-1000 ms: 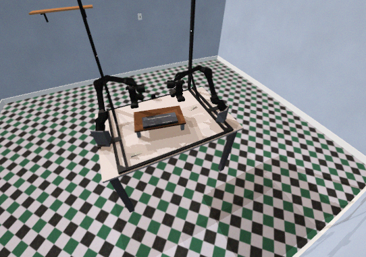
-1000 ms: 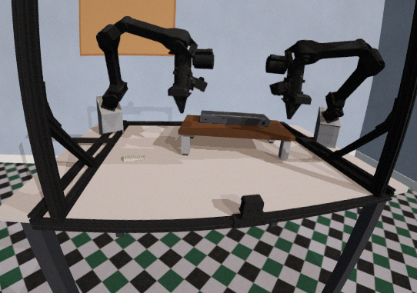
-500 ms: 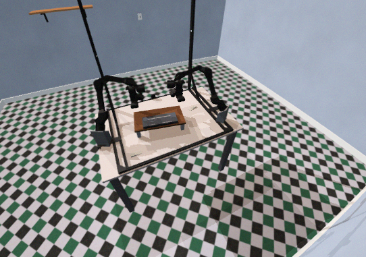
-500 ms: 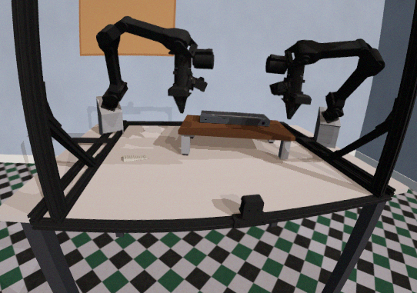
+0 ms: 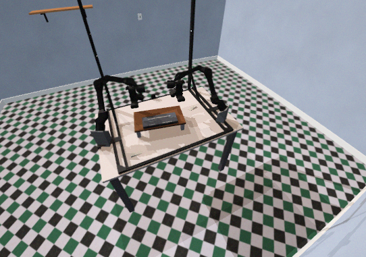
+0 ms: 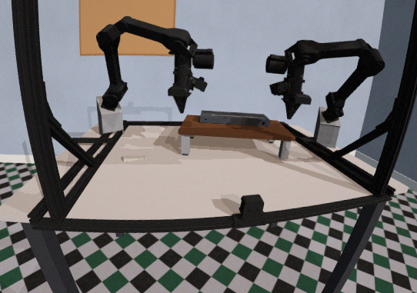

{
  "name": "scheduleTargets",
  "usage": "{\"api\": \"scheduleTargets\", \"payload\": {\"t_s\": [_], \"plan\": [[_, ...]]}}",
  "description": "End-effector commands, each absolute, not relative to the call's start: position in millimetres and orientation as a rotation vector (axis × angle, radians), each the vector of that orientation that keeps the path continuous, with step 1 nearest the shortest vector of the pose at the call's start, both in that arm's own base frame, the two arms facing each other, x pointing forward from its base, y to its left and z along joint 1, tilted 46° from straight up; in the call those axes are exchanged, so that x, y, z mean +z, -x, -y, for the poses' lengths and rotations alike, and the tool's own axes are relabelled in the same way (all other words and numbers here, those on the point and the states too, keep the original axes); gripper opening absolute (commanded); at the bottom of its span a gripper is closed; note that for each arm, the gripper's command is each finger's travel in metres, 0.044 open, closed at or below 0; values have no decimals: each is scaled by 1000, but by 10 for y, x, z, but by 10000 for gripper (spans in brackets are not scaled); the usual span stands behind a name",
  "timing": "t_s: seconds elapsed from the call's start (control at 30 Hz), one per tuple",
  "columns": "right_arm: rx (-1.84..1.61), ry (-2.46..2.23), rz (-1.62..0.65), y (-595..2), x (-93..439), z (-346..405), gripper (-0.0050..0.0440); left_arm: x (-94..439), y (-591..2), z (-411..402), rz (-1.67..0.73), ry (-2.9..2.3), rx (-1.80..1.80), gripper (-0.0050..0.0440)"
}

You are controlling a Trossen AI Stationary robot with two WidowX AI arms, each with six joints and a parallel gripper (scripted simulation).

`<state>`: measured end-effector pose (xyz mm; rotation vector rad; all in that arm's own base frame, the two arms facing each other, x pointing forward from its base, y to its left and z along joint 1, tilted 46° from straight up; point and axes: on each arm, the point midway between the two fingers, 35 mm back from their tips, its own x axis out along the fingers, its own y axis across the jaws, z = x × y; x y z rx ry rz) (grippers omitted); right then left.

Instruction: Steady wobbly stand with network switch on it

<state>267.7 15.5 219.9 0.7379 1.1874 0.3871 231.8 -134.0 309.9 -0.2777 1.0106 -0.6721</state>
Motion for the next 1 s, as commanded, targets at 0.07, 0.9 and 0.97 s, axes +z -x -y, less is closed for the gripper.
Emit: {"api": "scheduleTargets", "payload": {"t_s": [0.07,0.9,0.97], "plan": [[391,-738,-1188,-2671,2201,-162,0,3099,-2318,1340,-1011,278,-672,0],[391,-738,-1188,-2671,2201,-162,0,3099,-2318,1340,-1011,278,-672,0],[391,-738,-1188,-2671,2201,-162,0,3099,-2318,1340,-1011,278,-672,0]]}}
